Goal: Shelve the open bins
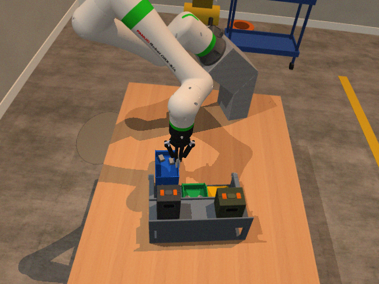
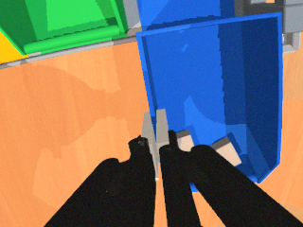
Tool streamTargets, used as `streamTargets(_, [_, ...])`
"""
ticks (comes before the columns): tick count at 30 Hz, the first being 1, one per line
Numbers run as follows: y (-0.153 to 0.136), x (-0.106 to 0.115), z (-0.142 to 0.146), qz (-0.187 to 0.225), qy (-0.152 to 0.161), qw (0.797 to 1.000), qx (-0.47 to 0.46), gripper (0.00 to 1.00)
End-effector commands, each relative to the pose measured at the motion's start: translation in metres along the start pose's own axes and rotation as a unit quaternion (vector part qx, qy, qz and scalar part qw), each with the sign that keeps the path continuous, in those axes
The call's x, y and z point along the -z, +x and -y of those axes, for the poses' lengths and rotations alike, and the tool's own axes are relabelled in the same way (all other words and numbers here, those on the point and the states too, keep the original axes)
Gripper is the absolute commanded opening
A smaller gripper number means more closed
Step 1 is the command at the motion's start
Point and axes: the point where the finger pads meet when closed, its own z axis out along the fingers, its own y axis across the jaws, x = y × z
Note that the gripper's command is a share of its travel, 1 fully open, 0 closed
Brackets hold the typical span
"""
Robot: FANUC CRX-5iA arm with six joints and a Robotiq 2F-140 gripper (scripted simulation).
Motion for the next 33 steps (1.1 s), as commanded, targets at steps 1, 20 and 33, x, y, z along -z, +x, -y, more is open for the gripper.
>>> streamTargets(1, [0.003, 0.000, 0.000, 0.000, 0.000, 1.000, 0.000, 0.00])
streamTargets(20, [0.023, 0.003, 0.000, 0.000, 0.000, 1.000, 0.000, 0.00])
streamTargets(33, [0.037, 0.004, 0.000, 0.000, 0.000, 1.000, 0.000, 0.00])
